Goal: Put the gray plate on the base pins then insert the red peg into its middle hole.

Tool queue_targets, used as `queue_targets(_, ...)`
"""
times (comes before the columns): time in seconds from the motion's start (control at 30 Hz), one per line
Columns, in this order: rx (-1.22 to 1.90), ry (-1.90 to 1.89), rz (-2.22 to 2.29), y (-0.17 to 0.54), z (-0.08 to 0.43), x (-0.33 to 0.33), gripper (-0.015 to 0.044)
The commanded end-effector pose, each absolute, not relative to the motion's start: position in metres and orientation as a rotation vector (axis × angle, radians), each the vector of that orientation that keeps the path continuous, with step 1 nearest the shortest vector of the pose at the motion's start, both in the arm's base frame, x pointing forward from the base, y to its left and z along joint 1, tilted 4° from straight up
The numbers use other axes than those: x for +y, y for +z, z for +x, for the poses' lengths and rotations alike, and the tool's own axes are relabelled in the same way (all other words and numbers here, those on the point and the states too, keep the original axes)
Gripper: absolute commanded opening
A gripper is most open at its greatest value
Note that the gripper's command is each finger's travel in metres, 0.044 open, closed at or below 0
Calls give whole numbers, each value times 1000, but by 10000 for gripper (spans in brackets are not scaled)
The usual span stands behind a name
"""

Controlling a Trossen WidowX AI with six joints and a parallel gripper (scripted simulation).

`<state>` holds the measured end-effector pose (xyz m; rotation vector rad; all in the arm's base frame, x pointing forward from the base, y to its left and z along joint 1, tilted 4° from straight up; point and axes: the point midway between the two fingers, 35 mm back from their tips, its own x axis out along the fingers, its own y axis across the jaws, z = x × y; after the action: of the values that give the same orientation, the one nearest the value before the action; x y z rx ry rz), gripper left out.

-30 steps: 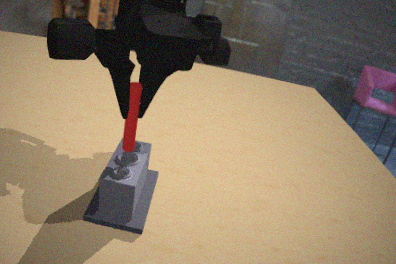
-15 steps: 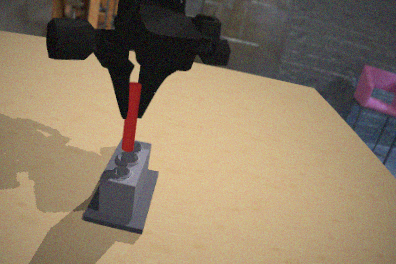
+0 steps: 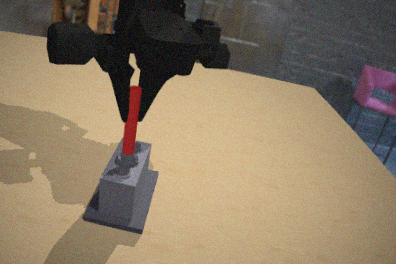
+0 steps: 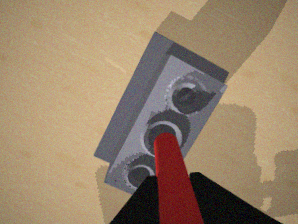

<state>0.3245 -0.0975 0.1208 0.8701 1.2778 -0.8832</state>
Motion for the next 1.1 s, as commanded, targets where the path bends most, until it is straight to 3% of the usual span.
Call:
queue_targets(0.0,1281,-880,872,114,326,-96,0)
queue_targets(1.07,1282,-881,867,107,328,-97,0)
